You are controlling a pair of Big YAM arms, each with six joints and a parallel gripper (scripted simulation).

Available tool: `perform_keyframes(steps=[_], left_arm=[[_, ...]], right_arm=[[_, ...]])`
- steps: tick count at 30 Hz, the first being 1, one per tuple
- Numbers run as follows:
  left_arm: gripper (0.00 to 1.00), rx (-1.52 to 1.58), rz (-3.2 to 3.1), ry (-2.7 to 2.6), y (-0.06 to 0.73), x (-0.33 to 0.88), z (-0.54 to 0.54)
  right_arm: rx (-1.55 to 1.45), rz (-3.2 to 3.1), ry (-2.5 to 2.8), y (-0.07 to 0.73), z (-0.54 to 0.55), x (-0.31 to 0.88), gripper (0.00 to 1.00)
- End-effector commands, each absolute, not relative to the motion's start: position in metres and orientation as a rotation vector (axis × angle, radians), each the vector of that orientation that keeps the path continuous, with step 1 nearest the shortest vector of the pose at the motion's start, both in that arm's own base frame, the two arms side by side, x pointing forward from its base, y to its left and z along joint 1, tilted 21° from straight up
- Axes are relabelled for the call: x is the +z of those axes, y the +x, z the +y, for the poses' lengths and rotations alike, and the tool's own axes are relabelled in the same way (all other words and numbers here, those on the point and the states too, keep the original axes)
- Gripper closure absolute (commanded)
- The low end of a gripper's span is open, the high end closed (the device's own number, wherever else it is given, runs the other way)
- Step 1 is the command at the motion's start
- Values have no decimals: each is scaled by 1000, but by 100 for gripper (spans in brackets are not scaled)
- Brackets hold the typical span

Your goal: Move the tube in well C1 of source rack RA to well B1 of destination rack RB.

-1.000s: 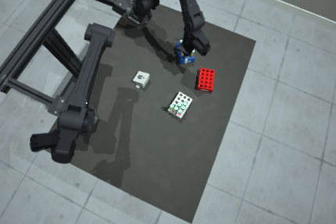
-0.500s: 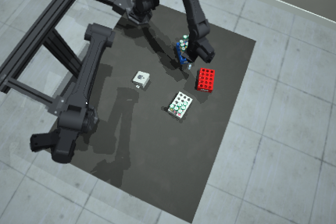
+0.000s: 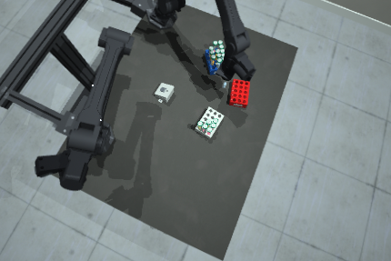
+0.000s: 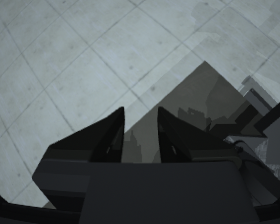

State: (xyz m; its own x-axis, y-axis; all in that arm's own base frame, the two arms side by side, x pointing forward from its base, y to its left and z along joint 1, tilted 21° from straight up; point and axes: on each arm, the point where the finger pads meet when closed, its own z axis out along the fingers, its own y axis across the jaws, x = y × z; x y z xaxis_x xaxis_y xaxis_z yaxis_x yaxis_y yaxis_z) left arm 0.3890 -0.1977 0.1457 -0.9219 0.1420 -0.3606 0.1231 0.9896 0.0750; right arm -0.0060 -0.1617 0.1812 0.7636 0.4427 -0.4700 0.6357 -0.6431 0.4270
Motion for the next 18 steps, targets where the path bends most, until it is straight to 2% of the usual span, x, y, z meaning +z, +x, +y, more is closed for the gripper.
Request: perform_keyframes(steps=[1, 18], left_arm=[[100, 64, 2778, 69, 391, 142, -202], [100, -65, 2708, -622, 391, 140, -201]], right_arm=[[-435, 788, 2343, -6, -164, 197, 70], [-435, 788, 2343, -6, -164, 197, 70]])
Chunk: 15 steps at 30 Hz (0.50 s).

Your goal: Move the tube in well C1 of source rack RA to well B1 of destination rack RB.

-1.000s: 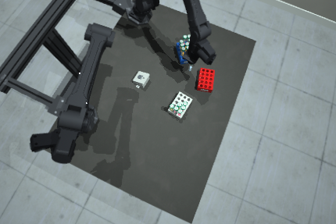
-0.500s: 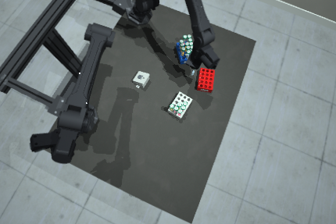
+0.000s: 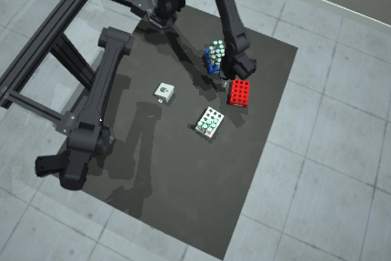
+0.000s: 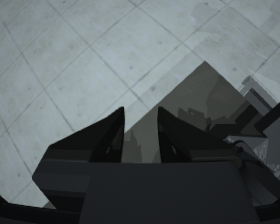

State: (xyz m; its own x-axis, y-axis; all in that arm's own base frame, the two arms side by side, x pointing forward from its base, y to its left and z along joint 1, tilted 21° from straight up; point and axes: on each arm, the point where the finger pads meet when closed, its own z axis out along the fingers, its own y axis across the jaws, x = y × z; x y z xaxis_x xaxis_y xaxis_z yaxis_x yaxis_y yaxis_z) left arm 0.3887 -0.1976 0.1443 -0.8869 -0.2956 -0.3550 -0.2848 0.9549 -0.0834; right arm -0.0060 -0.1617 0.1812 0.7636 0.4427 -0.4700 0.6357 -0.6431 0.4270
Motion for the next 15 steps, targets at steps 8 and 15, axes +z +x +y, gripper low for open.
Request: perform_keyframes(steps=[8, 15], left_arm=[[100, -115, 2637, -891, 391, 140, -201], [100, -173, 2523, -1196, 391, 140, -201]], right_arm=[[-435, 788, 2343, -6, -164, 197, 70], [-435, 788, 2343, -6, -164, 197, 70]])
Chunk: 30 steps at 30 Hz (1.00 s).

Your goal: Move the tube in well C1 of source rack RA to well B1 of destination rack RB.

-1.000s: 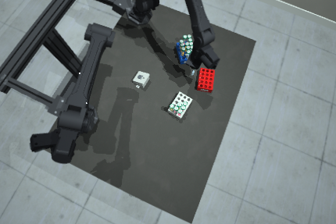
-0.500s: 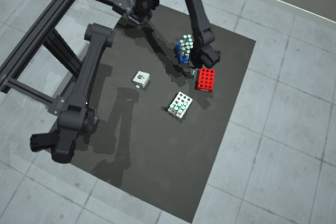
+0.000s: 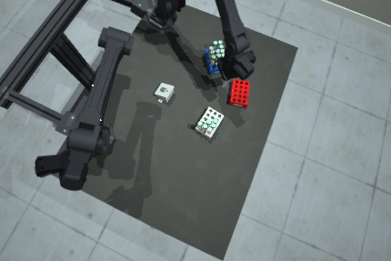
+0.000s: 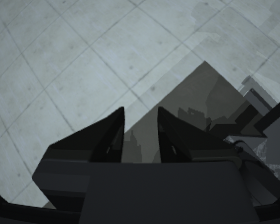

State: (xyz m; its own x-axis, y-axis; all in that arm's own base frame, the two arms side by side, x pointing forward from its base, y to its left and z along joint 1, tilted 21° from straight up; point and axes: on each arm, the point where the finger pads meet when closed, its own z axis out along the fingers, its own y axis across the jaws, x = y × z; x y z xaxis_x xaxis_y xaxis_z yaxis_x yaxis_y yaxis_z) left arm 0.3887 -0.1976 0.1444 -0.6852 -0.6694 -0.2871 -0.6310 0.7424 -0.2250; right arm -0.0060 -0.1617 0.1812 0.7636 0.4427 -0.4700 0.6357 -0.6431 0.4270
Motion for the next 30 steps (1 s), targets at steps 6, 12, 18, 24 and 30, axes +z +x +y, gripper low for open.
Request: perform_keyframes(steps=[6, 12, 18, 24, 30], left_arm=[[100, -209, 2435, -1383, 391, 140, -201], [100, -255, 2403, -1398, 395, 151, -181], [100, -243, 2419, -1371, 397, 153, -161], [100, -239, 2420, -1371, 399, 155, -144], [100, -241, 2418, -1370, 420, 164, -145]], right_arm=[[-435, 788, 2343, -6, -164, 197, 70], [-435, 788, 2343, -6, -164, 197, 70], [-435, 788, 2343, -6, -164, 197, 70], [-435, 788, 2343, -6, -164, 197, 70], [-435, 788, 2343, -6, -164, 197, 70]])
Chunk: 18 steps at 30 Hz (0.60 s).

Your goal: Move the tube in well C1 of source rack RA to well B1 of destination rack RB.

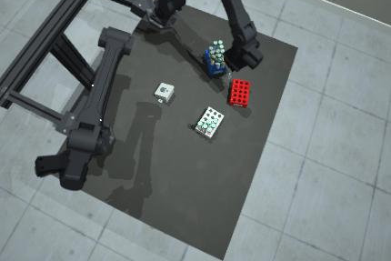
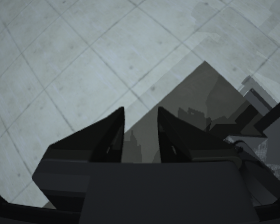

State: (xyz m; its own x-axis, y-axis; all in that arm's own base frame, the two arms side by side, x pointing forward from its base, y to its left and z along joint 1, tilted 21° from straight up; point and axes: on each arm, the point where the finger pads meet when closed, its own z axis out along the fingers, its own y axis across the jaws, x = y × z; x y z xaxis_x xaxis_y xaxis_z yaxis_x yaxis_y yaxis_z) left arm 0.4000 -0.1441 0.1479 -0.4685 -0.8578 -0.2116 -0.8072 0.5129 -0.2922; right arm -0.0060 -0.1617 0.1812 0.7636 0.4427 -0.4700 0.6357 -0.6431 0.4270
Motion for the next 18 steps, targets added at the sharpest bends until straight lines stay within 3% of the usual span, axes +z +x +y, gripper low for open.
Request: perform_keyframes(steps=[1, 18], left_arm=[[100, -237, 2421, -1370, 421, 164, -145], [100, -236, 2420, -1370, 445, 169, -136]], right_arm=[[-435, 788, 2343, -6, -164, 197, 70], [-435, 788, 2343, -6, -164, 197, 70]])
